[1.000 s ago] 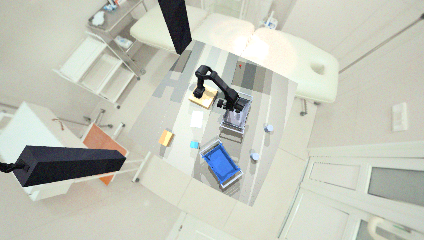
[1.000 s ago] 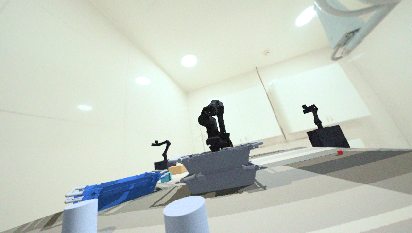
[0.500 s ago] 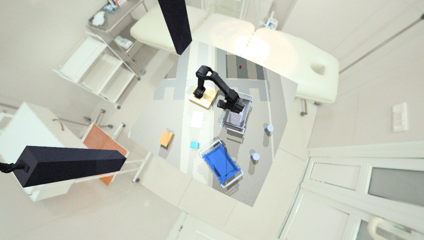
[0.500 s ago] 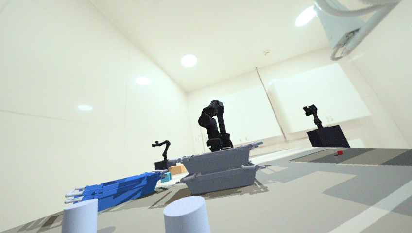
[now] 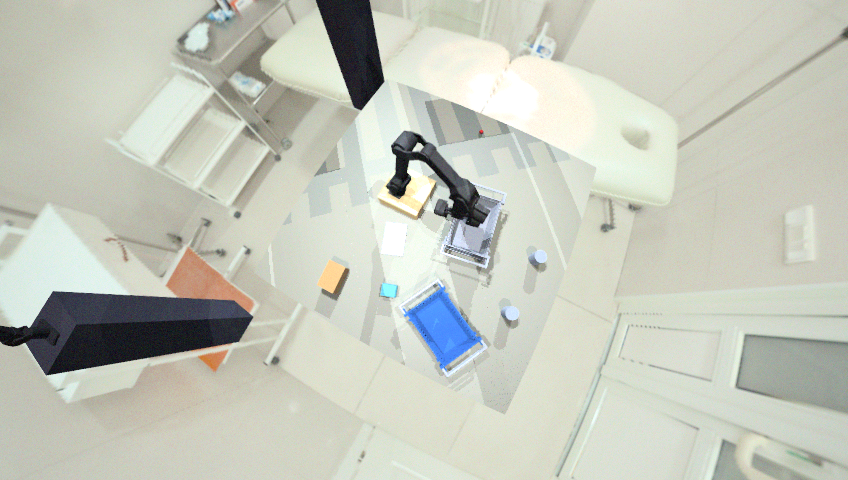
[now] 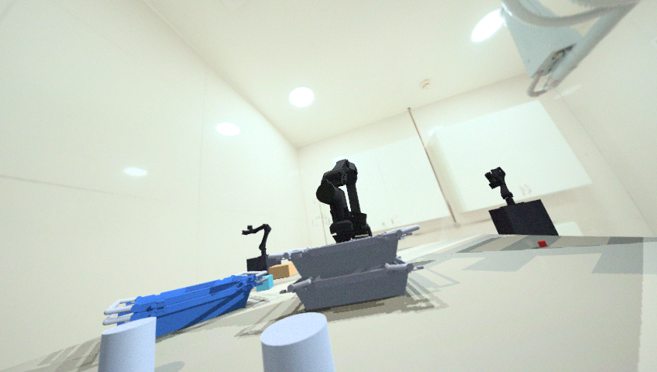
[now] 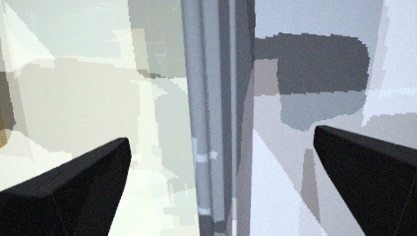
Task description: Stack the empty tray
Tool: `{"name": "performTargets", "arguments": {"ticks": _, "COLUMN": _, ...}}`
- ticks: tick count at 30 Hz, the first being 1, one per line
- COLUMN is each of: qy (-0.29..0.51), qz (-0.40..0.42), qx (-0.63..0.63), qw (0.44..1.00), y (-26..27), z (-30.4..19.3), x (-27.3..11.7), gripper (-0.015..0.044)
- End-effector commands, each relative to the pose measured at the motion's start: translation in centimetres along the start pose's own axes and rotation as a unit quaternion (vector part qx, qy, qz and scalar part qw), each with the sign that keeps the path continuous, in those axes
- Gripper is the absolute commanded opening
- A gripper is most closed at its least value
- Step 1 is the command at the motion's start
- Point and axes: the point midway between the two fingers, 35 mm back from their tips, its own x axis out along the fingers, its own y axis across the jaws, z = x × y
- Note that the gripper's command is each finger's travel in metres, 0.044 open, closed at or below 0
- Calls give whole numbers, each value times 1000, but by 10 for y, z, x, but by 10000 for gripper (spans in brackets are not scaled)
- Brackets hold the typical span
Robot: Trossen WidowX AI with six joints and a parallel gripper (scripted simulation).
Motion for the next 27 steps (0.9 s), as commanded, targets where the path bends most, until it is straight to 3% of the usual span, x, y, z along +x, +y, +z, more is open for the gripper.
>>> {"name": "performTargets", "arguments": {"ticks": 1, "qy": 0, "qz": 0, "qx": 0, "qw": 1000, "y": 0, "z": 0, "x": 0, "gripper": 440}}
{"name": "performTargets", "arguments": {"ticks": 8, "qy": 0, "qz": 0, "qx": 0, "qw": 1000, "y": -2, "z": 0, "x": -9, "gripper": 440}}
{"name": "performTargets", "arguments": {"ticks": 27, "qy": 1, "qz": 2, "qx": 0, "qw": 1000, "y": -1, "z": 0, "x": -110, "gripper": 440}}
